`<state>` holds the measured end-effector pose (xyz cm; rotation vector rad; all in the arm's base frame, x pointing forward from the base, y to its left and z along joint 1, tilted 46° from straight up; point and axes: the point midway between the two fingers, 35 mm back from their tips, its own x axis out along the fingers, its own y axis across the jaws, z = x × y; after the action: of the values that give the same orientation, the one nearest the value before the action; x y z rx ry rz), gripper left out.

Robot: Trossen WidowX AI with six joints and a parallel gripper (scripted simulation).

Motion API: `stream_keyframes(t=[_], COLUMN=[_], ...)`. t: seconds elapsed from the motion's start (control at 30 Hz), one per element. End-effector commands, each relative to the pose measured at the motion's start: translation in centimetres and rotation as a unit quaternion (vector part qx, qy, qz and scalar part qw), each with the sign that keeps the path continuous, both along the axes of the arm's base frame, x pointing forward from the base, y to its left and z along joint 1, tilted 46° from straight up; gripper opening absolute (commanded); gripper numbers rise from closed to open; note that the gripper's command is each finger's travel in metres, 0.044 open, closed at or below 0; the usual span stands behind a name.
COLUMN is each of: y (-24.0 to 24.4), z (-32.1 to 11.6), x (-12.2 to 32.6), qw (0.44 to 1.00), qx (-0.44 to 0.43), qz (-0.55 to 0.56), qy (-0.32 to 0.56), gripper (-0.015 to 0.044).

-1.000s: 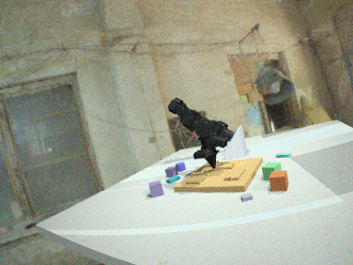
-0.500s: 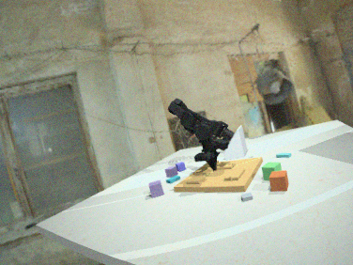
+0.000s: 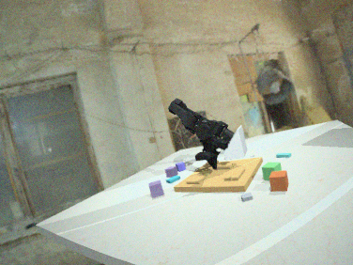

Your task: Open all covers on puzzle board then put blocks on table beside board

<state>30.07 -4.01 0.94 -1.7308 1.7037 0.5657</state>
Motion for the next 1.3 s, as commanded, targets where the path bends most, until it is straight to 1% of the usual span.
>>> stream_keyframes(t=[0.0, 1.27], y=[-0.1, 0.4], z=[-0.1, -1.0], x=[-0.5, -4.6], qw=[1.0, 1.0], qx=[-0.002, -0.002], qz=[0.001, 0.001], qy=[0.003, 0.004], gripper=[0.0, 0.0])
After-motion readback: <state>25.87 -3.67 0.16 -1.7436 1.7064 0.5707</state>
